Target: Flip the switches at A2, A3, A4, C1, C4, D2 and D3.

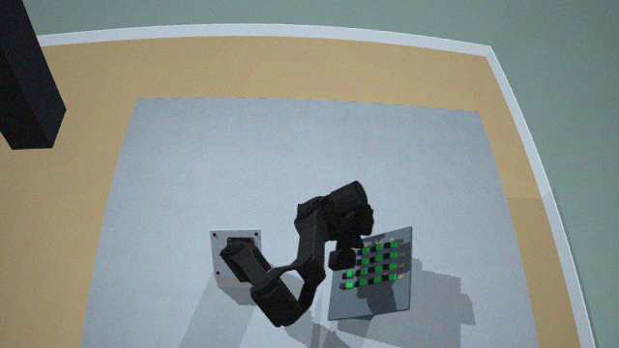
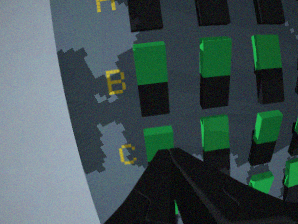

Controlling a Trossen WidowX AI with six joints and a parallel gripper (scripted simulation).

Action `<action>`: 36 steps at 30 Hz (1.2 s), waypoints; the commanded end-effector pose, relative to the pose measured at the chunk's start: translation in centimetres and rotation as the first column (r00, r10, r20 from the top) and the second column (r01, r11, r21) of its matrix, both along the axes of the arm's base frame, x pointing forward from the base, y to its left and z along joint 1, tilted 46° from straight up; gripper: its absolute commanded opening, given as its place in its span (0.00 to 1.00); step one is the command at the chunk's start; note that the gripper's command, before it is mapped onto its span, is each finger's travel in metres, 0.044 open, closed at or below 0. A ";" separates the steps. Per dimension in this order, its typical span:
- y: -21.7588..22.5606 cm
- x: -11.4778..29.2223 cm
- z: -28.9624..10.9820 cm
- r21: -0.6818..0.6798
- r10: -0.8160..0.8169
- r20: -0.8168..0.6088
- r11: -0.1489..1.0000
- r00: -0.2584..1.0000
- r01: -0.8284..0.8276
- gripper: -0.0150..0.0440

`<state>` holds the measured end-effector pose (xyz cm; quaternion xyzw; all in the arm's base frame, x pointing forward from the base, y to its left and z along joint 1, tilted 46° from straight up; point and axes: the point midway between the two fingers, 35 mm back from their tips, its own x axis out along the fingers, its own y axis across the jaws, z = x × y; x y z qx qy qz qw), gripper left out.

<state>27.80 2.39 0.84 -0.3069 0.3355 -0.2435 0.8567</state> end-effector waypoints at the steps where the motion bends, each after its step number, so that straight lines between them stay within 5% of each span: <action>1: -0.3 0.0 -0.4 -0.006 0.005 -0.015 1.000 1.000 -0.005 0.25; 36: -1.1 0.9 -1.0 -0.006 0.005 -0.016 1.000 1.000 -0.005 0.25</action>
